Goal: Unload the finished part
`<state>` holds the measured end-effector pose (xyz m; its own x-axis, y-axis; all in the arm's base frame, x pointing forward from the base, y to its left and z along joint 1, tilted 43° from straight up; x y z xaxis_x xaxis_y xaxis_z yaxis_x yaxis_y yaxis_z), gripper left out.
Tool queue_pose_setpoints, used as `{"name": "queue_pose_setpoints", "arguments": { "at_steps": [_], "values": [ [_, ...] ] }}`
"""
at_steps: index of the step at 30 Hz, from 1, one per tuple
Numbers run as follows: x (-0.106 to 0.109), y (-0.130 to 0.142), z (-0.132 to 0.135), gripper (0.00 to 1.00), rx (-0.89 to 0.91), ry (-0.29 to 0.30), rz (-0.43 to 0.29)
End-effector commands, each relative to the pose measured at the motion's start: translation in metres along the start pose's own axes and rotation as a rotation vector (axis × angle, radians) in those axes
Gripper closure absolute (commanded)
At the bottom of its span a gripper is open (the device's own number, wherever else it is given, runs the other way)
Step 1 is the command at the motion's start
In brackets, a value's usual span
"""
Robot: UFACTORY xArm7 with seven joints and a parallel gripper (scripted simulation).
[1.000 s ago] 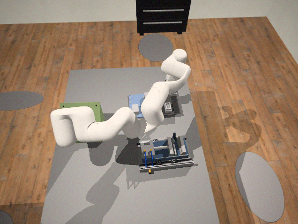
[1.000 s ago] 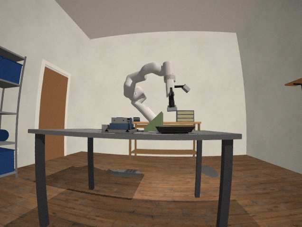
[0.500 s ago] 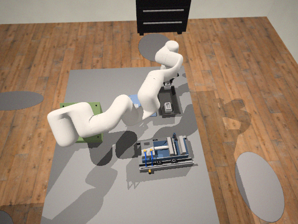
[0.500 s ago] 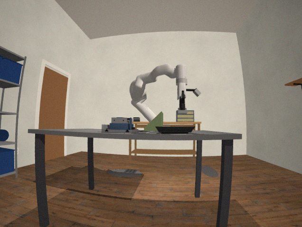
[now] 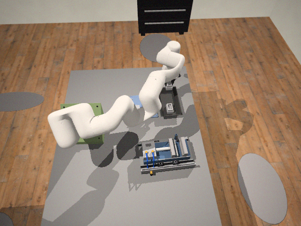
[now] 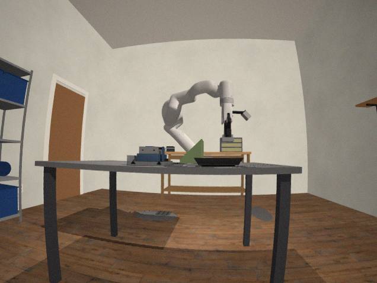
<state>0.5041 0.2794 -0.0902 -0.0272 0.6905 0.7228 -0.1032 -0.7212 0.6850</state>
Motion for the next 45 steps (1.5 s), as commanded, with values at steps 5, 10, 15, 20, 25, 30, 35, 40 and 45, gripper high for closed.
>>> {"name": "queue_pose_setpoints", "arguments": {
  "at_steps": [5, 10, 15, 20, 25, 30, 35, 40, 45],
  "values": [
    [0.002, -0.001, 0.0, 1.0, 0.0, 0.002, 0.004],
    [0.0, -0.001, 0.0, 1.0, 0.0, 0.002, 0.004],
    [-0.004, -0.001, 0.0, 1.0, 0.0, 0.002, 0.004],
    [-0.007, -0.001, 0.0, 1.0, 0.0, 0.002, 0.004],
    [-0.014, -0.001, 0.0, 1.0, 0.0, 0.002, 0.004],
    [-0.022, -0.001, 0.0, 1.0, 0.0, 0.002, 0.004],
    [-0.031, -0.001, 0.0, 1.0, 0.0, 0.002, 0.004],
    [-0.037, -0.001, 0.0, 1.0, 0.0, 0.002, 0.004],
    [-0.048, -0.001, 0.0, 1.0, 0.0, 0.002, 0.004]
  ]
}}
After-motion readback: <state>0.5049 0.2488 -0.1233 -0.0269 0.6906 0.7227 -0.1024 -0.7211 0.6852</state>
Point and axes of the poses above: the point where the finger pads meet when closed, its own x axis back along the fingers, its own z axis across the jaws, y = z × x, the point moved 5 cm from there along x, back along the fingers, and after that the axes turned 12 degrees about -x, right-handed, at the moved point
